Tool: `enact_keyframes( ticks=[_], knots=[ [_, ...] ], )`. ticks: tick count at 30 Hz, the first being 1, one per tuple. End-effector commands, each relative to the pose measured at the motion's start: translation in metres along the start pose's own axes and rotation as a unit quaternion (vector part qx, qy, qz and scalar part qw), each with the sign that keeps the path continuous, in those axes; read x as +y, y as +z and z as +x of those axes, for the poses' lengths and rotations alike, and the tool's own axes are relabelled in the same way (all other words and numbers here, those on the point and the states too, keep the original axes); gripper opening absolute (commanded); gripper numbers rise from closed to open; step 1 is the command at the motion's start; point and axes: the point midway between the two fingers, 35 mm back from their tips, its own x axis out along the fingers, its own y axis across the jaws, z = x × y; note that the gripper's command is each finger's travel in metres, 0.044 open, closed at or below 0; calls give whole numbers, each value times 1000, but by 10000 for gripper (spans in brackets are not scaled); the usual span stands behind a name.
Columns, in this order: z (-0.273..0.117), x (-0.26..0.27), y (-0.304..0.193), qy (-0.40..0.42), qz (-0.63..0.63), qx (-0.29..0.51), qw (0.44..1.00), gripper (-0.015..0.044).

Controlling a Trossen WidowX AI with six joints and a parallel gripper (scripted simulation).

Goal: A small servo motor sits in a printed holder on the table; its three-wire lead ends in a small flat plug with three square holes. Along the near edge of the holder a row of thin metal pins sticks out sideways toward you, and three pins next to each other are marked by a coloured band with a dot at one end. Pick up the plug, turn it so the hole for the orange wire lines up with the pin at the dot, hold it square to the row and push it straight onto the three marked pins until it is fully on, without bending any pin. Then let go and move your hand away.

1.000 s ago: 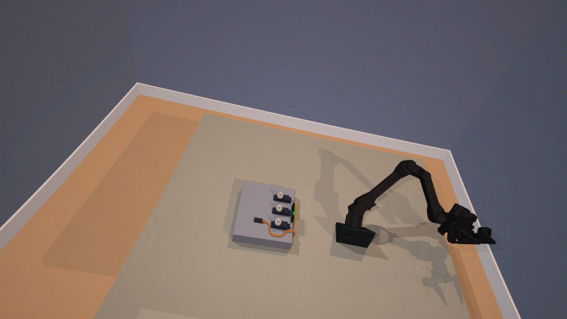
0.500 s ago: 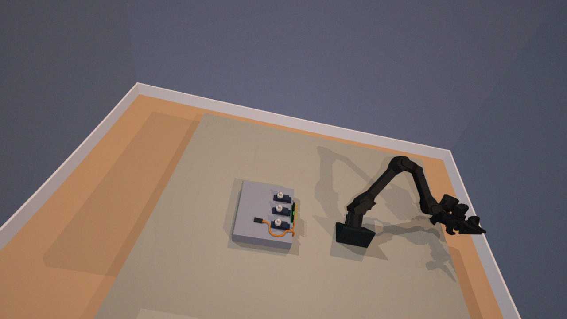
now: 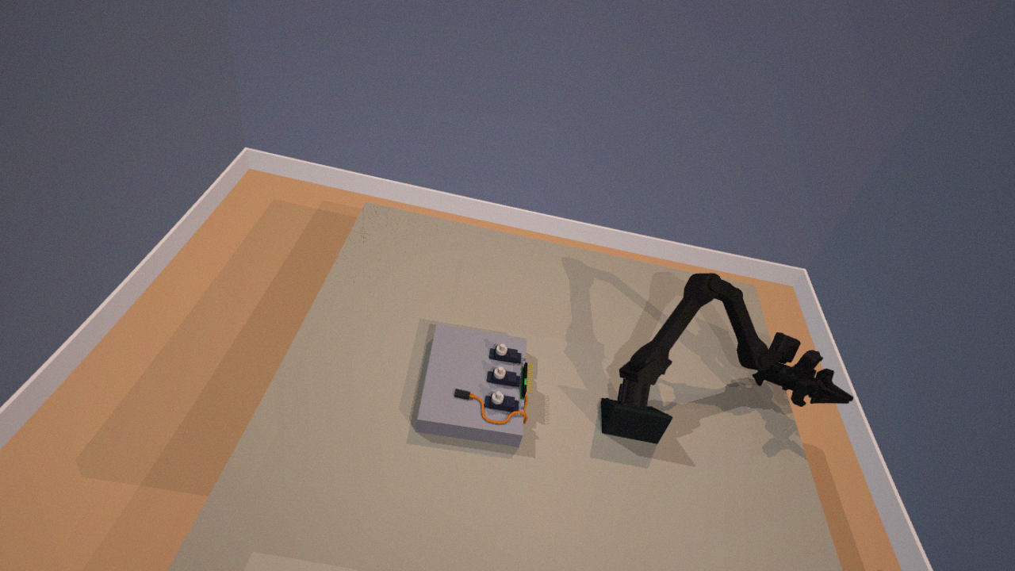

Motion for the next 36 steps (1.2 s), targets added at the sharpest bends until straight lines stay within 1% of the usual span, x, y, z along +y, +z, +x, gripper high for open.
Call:
enact_keyframes(
  ticks=[1,8,22,28,36],
  knots=[
    [-28,26,6,51,0,14,999,115],
    [-81,65,18,131,31,35,990,115],
    [-109,82,30,172,46,43,983,115],
    [-136,96,39,210,49,52,975,115],
    [-186,111,54,275,55,72,957,115]
  ],
)
